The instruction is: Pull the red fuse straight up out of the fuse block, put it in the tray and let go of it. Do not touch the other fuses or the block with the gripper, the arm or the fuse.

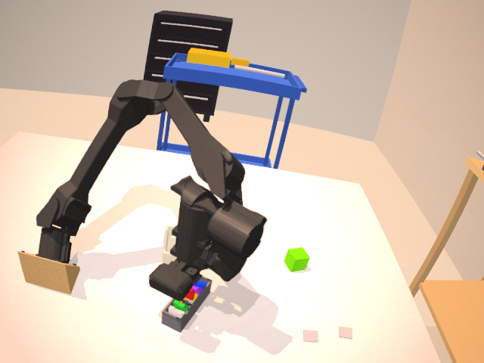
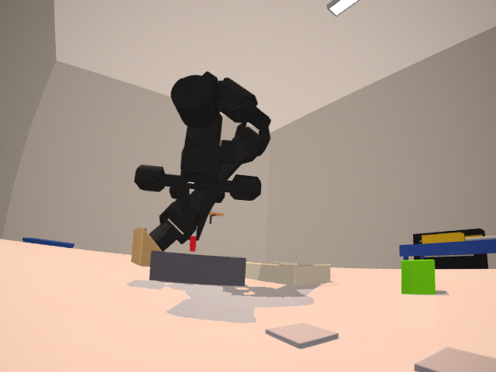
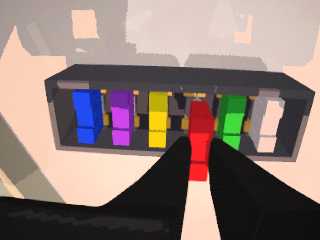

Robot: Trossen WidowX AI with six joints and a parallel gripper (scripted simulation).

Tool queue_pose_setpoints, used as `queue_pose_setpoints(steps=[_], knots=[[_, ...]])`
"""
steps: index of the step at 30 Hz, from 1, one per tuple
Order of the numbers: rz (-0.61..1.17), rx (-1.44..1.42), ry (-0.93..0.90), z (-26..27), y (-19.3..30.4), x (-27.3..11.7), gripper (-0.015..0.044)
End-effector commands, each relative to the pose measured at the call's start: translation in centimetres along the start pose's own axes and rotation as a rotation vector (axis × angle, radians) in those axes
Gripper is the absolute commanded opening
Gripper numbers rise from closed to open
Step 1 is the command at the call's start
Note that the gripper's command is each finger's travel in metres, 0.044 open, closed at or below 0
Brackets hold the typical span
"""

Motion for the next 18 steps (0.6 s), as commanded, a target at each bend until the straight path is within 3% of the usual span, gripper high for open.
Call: queue_pose_setpoints(steps=[1,18], knots=[[-0.002,-0.006,0.003,0.00,-0.04,-0.32,0.0000],[-0.003,-0.005,0.003,-0.01,-0.01,-1.17,0.0000]])
Point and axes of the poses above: the point midway between the two fingers, 35 mm back from their tips, its own x axis out along the fingers, its own z axis across the jaws, y = z × x, the point moved 7 cm from there along -x, back along the fingers, and after that the axes turned 3 degrees about -x, right-handed, at the moved point
